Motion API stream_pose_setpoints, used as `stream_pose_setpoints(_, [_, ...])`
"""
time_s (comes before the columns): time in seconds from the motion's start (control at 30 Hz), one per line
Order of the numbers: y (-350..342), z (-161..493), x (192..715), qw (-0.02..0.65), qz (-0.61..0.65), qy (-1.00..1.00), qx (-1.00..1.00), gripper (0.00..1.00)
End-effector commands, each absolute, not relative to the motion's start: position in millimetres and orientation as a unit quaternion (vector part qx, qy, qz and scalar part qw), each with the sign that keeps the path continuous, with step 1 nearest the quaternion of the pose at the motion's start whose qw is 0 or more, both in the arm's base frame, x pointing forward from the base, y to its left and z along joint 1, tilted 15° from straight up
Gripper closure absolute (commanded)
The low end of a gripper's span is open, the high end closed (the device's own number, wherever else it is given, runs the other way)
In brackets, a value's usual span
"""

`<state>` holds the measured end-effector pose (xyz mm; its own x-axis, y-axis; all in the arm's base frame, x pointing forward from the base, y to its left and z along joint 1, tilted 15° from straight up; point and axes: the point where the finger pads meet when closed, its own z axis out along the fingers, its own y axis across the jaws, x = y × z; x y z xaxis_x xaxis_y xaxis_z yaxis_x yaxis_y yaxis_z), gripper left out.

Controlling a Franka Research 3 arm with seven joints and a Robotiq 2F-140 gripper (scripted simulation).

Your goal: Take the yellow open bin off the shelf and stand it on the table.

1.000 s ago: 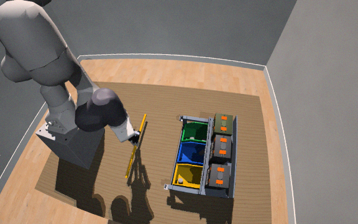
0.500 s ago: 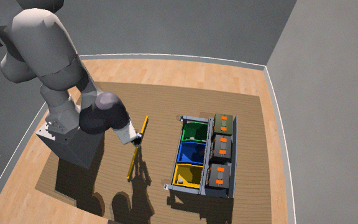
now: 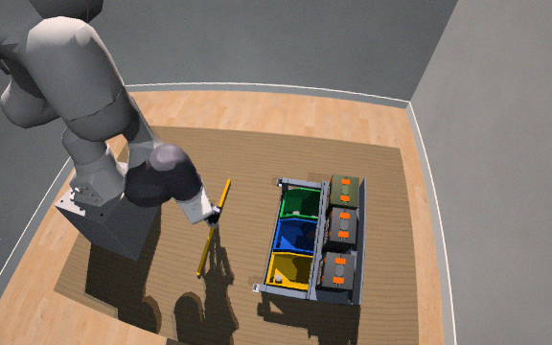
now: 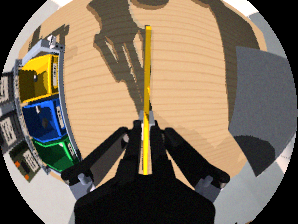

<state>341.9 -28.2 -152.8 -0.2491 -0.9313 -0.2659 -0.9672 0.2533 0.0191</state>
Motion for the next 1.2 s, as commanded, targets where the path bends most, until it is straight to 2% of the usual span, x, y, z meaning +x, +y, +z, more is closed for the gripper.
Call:
stream_pose_setpoints(0.0, [-29.6, -152.8, 344.5, 0.104, 0.081, 0.781, -0.61, 1.0])
stream_pose_setpoints(0.13, [-29.6, -152.8, 344.5, 0.104, 0.081, 0.781, -0.61, 1.0])
stream_pose_setpoints(0.17, [-29.1, -153.0, 343.3, 0.101, 0.088, 0.785, -0.604, 0.43])
stream_pose_setpoints(1.17, [-29.1, -153.0, 343.4, 0.101, 0.088, 0.785, -0.604, 0.43])
